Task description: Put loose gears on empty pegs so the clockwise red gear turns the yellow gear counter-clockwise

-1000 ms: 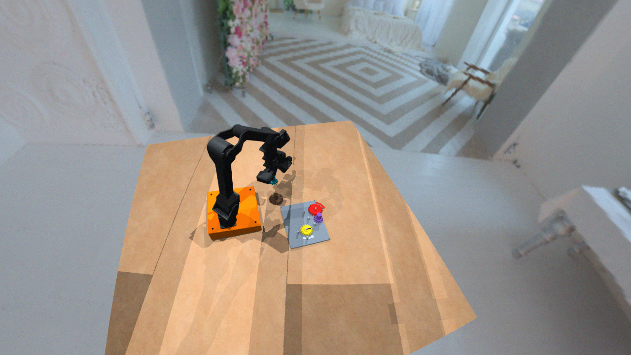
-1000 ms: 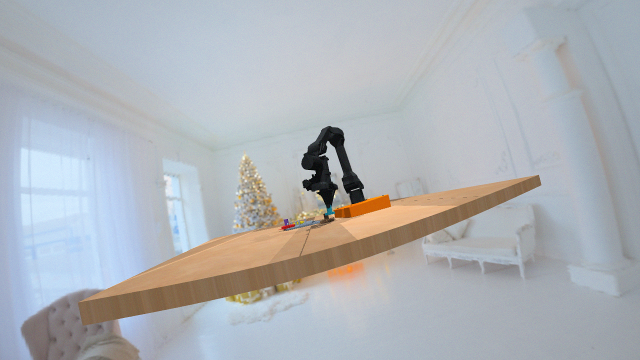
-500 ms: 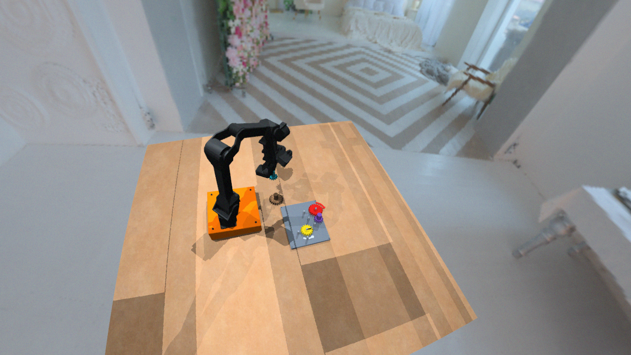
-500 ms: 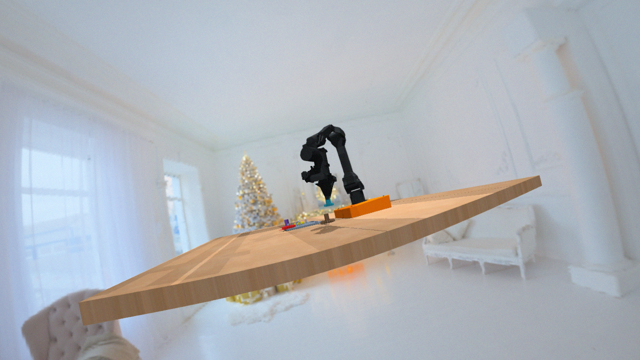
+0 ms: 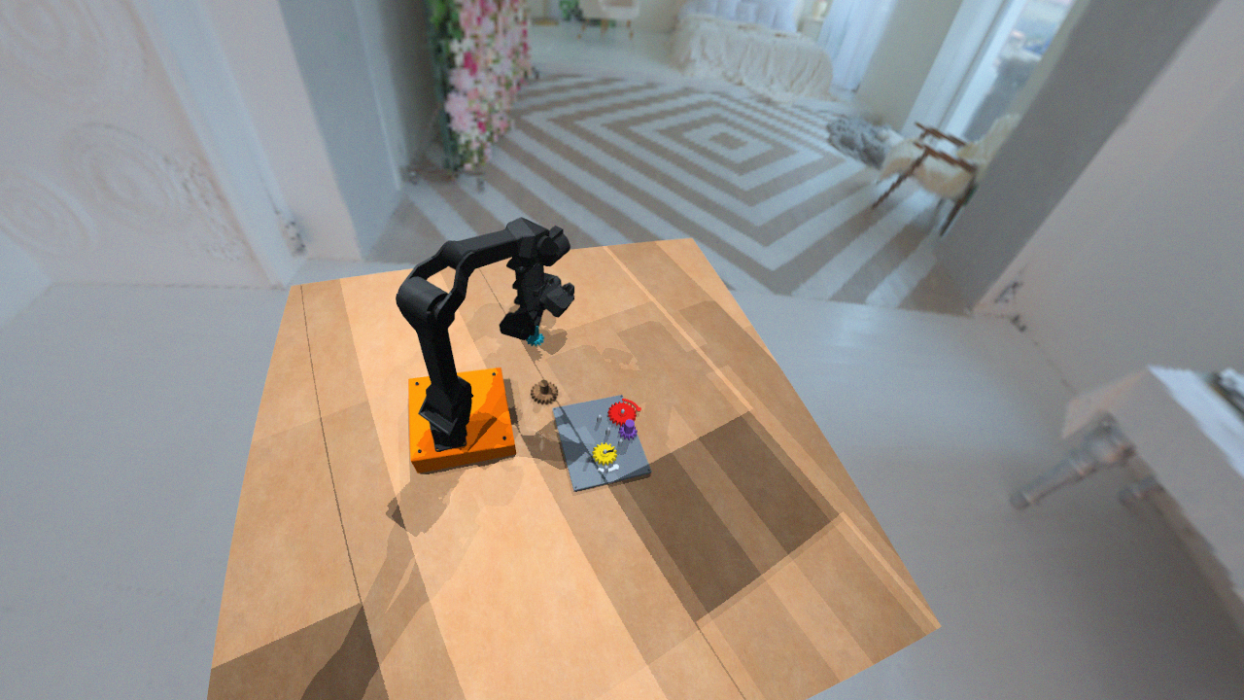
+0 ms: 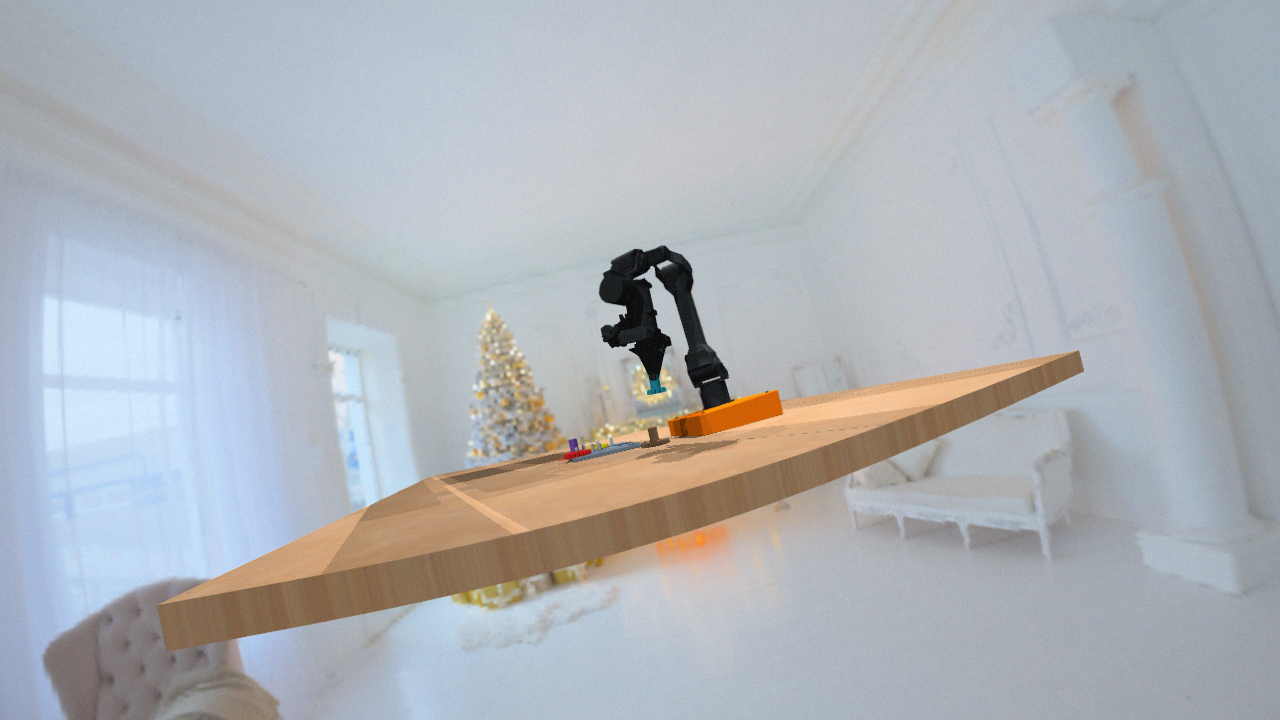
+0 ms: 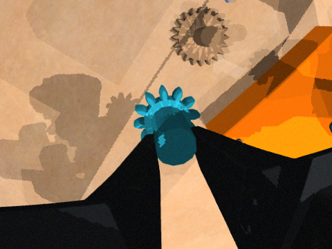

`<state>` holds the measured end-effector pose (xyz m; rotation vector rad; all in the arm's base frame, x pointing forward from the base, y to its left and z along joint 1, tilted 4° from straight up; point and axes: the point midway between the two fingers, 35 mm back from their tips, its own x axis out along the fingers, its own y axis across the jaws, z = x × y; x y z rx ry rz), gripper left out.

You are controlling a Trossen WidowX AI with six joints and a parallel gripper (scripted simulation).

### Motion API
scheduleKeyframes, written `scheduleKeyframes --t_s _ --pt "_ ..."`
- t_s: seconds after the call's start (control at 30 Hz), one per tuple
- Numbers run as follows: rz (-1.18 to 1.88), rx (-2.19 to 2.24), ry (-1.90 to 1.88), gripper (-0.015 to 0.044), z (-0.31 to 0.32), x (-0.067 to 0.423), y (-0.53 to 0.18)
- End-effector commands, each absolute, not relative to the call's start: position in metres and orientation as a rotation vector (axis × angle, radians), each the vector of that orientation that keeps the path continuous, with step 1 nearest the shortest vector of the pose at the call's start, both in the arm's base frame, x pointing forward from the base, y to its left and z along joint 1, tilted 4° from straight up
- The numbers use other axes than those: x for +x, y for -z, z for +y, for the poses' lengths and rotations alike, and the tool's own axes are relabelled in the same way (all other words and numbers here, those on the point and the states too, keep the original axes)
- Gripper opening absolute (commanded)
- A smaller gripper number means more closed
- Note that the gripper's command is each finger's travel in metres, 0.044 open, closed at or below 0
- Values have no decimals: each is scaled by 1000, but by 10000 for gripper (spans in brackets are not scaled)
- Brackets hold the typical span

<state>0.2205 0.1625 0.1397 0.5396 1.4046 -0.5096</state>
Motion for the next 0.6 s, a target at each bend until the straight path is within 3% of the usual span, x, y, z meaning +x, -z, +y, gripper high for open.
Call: scheduleKeyframes --t_s 0.0,0.57 --pt "1411 546 508 0 162 217 -151" --pt "1419 542 510 0 153 218 -170"
